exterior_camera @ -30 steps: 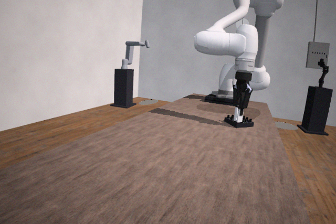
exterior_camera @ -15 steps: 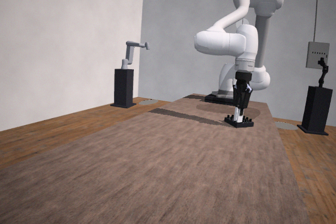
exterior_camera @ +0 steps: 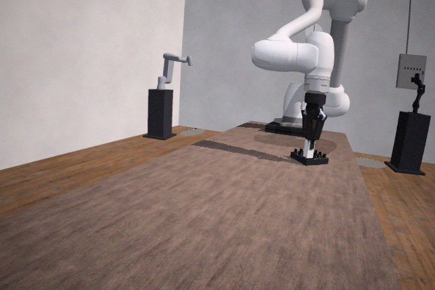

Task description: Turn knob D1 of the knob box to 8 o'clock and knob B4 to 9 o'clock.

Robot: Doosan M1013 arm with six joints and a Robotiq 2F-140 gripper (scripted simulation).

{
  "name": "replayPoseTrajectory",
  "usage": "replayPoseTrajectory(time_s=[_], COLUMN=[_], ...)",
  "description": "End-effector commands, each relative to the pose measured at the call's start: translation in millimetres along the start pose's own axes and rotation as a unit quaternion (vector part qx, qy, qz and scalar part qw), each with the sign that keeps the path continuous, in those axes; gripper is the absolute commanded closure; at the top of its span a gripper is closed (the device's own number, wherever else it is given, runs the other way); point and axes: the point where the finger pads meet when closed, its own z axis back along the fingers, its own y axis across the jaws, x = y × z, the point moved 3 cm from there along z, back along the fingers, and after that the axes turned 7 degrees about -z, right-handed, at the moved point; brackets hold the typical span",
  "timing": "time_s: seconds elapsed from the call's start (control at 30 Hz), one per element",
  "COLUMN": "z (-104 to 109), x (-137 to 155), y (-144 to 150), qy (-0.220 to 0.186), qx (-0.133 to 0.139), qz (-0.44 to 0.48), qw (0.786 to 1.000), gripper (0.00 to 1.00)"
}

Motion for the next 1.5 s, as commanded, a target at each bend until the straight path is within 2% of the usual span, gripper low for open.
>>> replayPoseTrajectory(time_s=[0.0,0.9,1.47], z=[0.1,0.1,0.1], x=[0.0,0.0,0.0], y=[0.0,0.0,0.0], qy=[0.0,0.0,0.0], qx=[0.0,0.0,0.0], qz=[0.0,0.005,0.06], qw=[1.0,1.0,0.998], gripper=[0.95,0.95,0.95])
